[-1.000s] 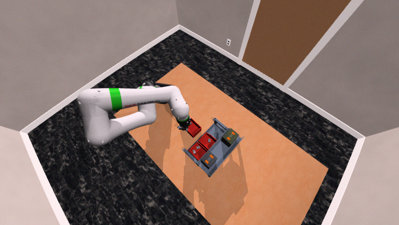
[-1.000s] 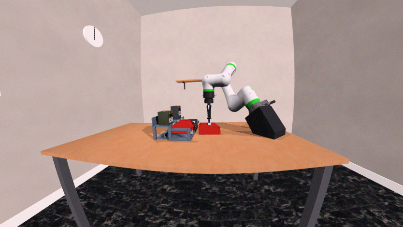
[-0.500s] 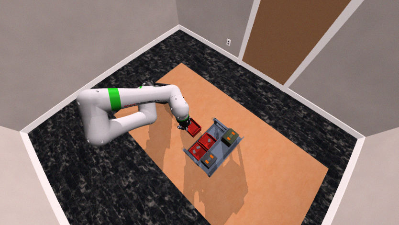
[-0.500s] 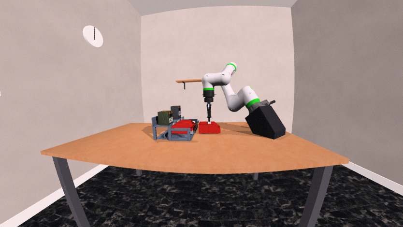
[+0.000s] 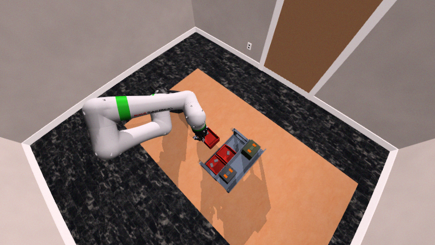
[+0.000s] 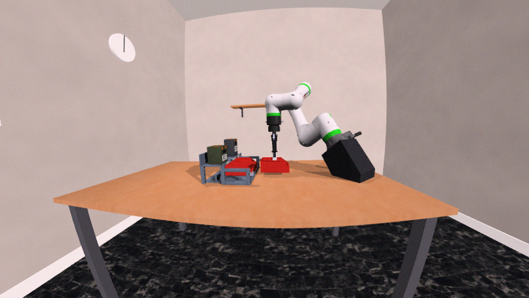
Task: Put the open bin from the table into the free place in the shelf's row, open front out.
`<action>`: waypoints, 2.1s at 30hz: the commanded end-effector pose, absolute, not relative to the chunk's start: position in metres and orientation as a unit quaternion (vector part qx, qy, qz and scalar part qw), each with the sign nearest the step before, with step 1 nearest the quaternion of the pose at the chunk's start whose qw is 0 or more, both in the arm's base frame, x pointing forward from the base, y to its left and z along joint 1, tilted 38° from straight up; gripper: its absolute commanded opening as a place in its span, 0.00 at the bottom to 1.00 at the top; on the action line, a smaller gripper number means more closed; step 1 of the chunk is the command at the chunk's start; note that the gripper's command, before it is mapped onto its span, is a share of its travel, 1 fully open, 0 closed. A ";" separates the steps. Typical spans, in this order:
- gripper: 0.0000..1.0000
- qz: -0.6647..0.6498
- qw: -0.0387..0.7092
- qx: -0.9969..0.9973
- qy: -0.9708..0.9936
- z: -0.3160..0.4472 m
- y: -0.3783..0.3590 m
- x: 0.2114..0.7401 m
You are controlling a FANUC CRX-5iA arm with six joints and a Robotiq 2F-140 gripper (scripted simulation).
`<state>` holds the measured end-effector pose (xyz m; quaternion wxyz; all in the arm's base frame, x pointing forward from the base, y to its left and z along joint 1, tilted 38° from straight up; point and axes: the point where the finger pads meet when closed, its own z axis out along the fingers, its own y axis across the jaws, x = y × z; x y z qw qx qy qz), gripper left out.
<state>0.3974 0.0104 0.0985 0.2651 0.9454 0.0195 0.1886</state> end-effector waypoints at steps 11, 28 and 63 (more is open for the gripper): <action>0.00 0.189 0.265 0.945 0.020 0.104 0.014 0.395; 0.00 0.189 0.265 0.945 0.020 0.104 0.014 0.395; 0.00 0.189 0.265 0.945 0.020 0.100 0.019 0.395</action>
